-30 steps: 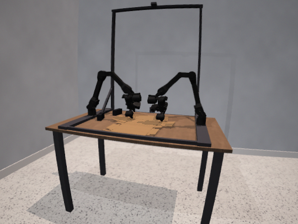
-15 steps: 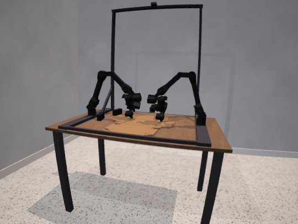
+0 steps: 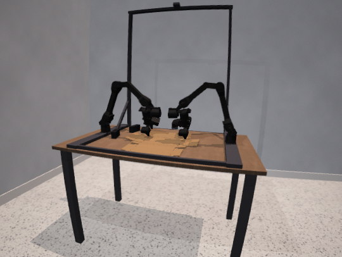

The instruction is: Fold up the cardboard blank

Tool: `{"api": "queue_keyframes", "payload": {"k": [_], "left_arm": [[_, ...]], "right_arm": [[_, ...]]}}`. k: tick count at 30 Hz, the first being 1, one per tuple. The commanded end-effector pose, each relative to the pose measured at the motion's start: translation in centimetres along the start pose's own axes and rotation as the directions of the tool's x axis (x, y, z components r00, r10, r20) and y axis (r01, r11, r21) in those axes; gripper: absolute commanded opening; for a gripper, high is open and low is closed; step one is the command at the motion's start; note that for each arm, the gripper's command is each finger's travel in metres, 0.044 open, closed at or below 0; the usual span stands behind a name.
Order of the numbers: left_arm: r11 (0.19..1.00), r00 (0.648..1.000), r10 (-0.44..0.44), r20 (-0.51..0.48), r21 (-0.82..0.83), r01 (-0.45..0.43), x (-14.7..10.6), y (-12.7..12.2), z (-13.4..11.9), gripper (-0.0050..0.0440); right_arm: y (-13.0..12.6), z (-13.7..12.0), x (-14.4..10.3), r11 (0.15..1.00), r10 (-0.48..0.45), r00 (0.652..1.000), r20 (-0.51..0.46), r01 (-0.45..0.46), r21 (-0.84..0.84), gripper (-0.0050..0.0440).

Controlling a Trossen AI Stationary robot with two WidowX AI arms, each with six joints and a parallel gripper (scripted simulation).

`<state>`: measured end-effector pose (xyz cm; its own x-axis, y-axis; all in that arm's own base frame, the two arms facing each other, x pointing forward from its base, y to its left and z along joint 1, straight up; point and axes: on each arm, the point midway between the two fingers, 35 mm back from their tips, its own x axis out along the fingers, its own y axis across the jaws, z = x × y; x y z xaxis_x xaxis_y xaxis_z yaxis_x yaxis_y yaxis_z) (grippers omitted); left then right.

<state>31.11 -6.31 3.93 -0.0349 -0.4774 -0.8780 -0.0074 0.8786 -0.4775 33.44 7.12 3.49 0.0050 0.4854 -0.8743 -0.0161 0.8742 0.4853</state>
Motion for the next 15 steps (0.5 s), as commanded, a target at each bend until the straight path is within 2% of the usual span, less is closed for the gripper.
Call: {"api": "queue_keyframes", "payload": {"k": [1, 9, 10, 13, 15], "left_arm": [[1.0, 1.0, 0.002, 0.025, 0.016, -0.003, -1.1, -0.6, 0.7, 0.0396], [1.0, 1.0, 0.002, 0.026, 0.017, -0.002, -3.2, -2.1, 1.0, 0.0396], [1.0, 1.0, 0.008, 0.015, 0.013, -0.008, -2.3, -1.6, 0.9, 0.0396], [0.992, 0.991, 0.12, -0.052, -0.027, -0.121, -1.4, -1.7, 0.7, 0.0396], [0.958, 0.954, 0.273, -0.124, -0.058, -0.282, -0.6, -1.8, 0.4, 0.0396]], "right_arm": [[0.2, 0.2, -1.6, 1.0, -0.004, 0.999, 0.031, 0.004, -0.017, 0.0396], [1.4, -0.3, -3.8, 1.0, -0.005, 1.0, 0.031, 0.005, -0.016, 0.0396], [1.4, -0.3, -3.8, 1.0, -0.005, 1.0, 0.031, 0.005, -0.016, 0.0372], [1.4, -0.3, -3.8, 1.0, -0.005, 1.0, 0.031, 0.005, -0.016, 0.03], [1.4, -0.3, -3.8, 1.0, -0.005, 1.0, 0.031, 0.005, -0.016, 0.0252]]}}
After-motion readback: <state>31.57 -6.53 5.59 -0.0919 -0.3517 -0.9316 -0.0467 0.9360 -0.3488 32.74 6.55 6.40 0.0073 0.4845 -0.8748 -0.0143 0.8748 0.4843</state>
